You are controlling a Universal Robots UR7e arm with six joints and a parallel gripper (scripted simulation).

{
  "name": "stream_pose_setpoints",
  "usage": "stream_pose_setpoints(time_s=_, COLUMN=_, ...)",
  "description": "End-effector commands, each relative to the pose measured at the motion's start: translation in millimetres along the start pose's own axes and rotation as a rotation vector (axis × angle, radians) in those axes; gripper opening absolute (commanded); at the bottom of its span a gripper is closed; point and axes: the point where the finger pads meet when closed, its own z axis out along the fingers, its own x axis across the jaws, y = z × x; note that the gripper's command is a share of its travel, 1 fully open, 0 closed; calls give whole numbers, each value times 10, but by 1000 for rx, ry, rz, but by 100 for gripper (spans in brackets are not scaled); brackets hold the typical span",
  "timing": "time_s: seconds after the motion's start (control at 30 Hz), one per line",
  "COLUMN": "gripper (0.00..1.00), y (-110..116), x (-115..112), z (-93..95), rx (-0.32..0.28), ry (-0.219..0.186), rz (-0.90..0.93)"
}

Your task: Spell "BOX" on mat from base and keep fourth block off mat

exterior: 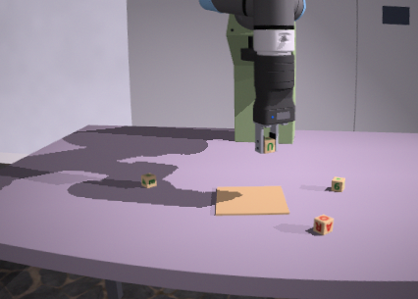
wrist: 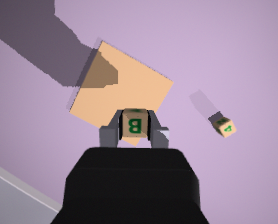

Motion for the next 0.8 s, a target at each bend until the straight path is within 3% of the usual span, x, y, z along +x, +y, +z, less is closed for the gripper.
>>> stream_pose_setpoints(time_s=0.0, gripper=49, y=22, x=10, z=-4, rx=-1, ry=-1, rz=139)
stream_pose_setpoints(time_s=0.47, gripper=49, y=94, x=33, z=-9, rx=-1, ry=0, rz=504)
stream_pose_setpoints(time_s=0.77, gripper=49, y=117, x=37, z=-11, rx=-1, ry=0, rz=596)
